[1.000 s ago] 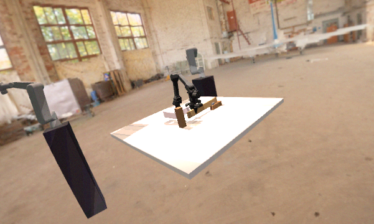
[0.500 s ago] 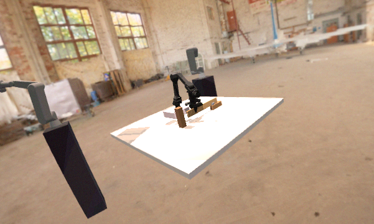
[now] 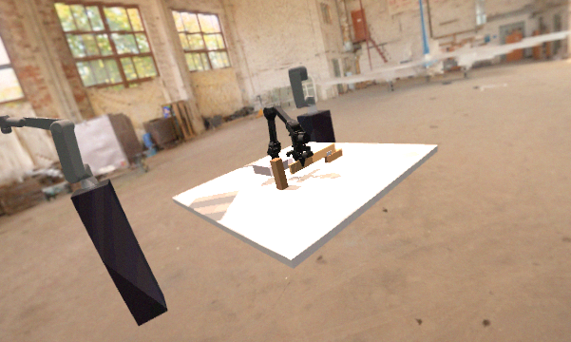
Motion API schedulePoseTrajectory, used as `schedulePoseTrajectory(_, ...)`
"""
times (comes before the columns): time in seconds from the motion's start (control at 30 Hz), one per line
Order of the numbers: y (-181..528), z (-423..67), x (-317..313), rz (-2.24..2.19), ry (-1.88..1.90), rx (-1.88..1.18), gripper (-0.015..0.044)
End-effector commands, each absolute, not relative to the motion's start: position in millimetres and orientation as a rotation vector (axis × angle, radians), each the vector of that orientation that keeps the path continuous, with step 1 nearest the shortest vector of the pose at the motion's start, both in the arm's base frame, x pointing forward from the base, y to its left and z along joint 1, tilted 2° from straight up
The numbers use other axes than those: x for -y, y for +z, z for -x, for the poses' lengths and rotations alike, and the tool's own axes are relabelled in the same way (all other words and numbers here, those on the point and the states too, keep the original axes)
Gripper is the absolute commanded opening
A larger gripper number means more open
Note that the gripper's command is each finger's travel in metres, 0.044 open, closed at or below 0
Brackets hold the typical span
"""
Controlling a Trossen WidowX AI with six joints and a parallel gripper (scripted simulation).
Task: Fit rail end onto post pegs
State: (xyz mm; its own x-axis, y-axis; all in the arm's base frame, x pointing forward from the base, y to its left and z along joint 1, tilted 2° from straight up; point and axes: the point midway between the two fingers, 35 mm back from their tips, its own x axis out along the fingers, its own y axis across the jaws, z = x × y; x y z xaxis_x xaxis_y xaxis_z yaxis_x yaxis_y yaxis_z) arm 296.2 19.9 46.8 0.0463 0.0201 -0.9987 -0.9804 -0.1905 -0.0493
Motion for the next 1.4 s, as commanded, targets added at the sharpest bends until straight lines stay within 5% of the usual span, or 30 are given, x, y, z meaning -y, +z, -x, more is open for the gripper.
schedulePoseTrajectory(0.0, 46.2, -296.7, -20.4, 1.359, 1.318, -1.06, 0.0)
schedulePoseTrajectory(1.37, 48.4, -294.9, -20.1, 1.359, 1.318, -1.06, 0.0)
